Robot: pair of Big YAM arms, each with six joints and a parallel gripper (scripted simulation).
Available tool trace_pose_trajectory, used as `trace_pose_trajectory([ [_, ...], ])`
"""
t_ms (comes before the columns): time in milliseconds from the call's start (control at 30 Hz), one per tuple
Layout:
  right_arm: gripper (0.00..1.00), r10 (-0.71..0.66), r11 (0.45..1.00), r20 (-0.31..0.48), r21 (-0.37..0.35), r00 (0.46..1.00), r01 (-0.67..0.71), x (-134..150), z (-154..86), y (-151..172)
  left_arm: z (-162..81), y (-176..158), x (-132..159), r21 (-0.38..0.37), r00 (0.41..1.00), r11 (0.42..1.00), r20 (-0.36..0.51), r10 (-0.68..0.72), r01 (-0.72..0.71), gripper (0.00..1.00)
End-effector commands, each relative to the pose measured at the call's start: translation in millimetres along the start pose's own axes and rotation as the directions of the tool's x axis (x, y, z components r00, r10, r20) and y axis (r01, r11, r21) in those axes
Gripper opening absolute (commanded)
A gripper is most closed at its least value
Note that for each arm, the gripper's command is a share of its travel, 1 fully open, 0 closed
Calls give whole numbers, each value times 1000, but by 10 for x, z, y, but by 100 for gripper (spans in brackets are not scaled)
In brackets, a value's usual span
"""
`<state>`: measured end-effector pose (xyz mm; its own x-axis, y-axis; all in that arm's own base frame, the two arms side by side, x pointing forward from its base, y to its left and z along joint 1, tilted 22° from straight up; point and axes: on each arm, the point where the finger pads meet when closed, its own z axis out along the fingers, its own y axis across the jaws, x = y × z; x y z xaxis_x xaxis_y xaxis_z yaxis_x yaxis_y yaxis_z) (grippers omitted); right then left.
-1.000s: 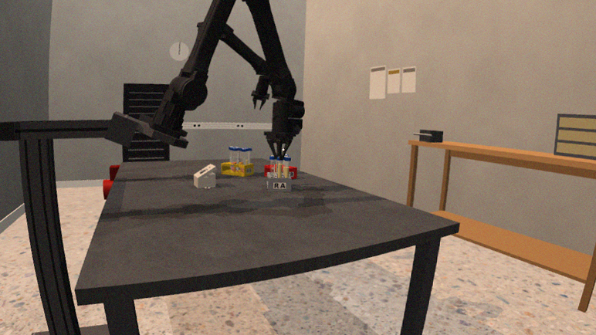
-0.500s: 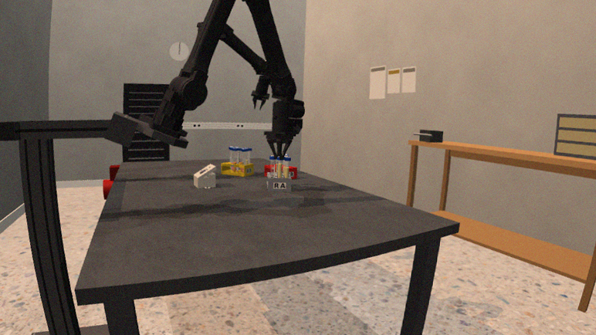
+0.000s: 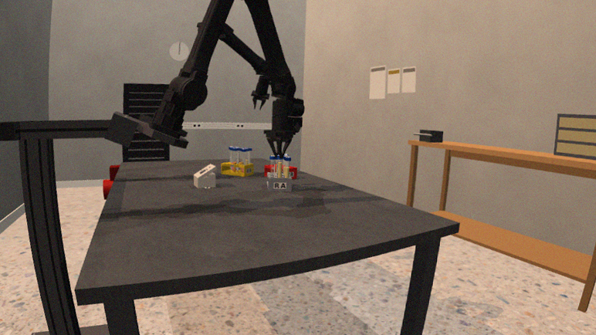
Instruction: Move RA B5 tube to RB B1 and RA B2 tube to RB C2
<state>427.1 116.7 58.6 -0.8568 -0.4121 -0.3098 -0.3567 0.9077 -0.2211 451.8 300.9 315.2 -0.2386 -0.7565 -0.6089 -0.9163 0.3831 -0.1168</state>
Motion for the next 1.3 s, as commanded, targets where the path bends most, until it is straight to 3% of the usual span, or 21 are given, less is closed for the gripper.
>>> trace_pose_trajectory([
  [0, 0, 1, 1000, 6, -2, 1000, -1, -3, -85, 32, -126, -51, -149, 22, 999, 1000, 30, -13, 13, 30],
  [400, 0, 7, 1000, 47, 0, 999, -7, -227, -258, 9, -126, -51, -149, 22, 999, 1000, 30, -13, 13, 30],
  [600, 0, 8, 1000, 47, 1, 999, -8, -239, -308, 0, -126, -51, -149, 22, 999, 1000, 30, -13, 13, 30],
  [633, 0, 2, 1000, 15, -1, 1000, -2, -184, -194, 18, -126, -51, -149, 22, 999, 1000, 30, -13, 13, 30],
  [767, 0, 8, 1000, 48, 1, 999, -8, -258, -367, 1, -126, -51, -149, 22, 999, 1000, 30, -13, 13, 30],
  [1200, 0, 8, 1000, 28, 2, 1000, -8, -230, -414, -19, -126, -51, -149, 22, 999, 1000, 30, -13, 13, 30],
  [1267, 0, 11, 1000, 49, 2, 999, -12, -259, -512, -22, -126, -51, -149, 22, 999, 1000, 30, -13, 13, 30],
])
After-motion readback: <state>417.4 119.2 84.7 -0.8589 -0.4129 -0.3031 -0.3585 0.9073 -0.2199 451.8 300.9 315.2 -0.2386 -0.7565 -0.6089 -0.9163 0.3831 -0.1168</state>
